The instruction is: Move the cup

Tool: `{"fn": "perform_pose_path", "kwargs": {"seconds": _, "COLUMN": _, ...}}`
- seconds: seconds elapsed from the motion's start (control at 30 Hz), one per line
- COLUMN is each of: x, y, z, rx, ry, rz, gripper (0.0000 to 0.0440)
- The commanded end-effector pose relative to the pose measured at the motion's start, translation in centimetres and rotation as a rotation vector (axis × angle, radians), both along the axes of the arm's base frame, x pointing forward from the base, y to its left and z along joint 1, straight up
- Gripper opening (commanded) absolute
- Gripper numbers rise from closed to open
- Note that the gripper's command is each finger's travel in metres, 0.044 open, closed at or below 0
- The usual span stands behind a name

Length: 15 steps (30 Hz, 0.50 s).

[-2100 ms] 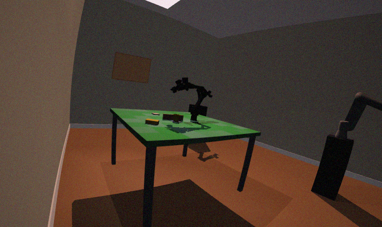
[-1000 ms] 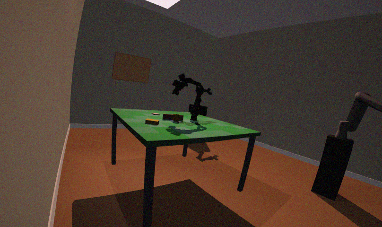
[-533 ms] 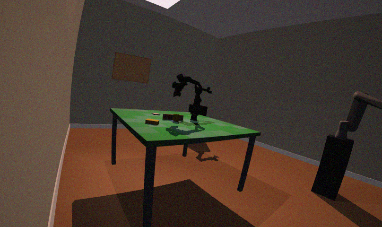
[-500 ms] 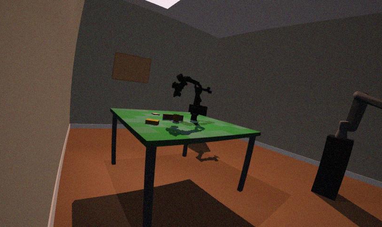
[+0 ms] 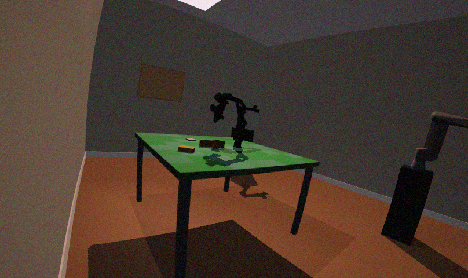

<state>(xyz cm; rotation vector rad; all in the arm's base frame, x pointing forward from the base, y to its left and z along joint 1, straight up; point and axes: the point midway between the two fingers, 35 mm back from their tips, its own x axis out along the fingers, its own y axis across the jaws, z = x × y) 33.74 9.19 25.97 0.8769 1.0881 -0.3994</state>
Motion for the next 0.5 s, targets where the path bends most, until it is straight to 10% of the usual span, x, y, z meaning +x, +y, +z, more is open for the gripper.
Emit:
{"fn": "perform_pose_path", "kwargs": {"seconds": 0.0, "x": -0.2, "y": -0.1, "z": -0.8, "rx": -0.014, "ry": 0.054, "rz": -0.022, "gripper": 0.0137}}
{"fn": "perform_pose_path", "kwargs": {"seconds": 0.47, "x": -1.7, "y": -0.7, "z": -4.6, "rx": -0.088, "ry": 0.282, "rz": -0.063, "gripper": 0.0149}}
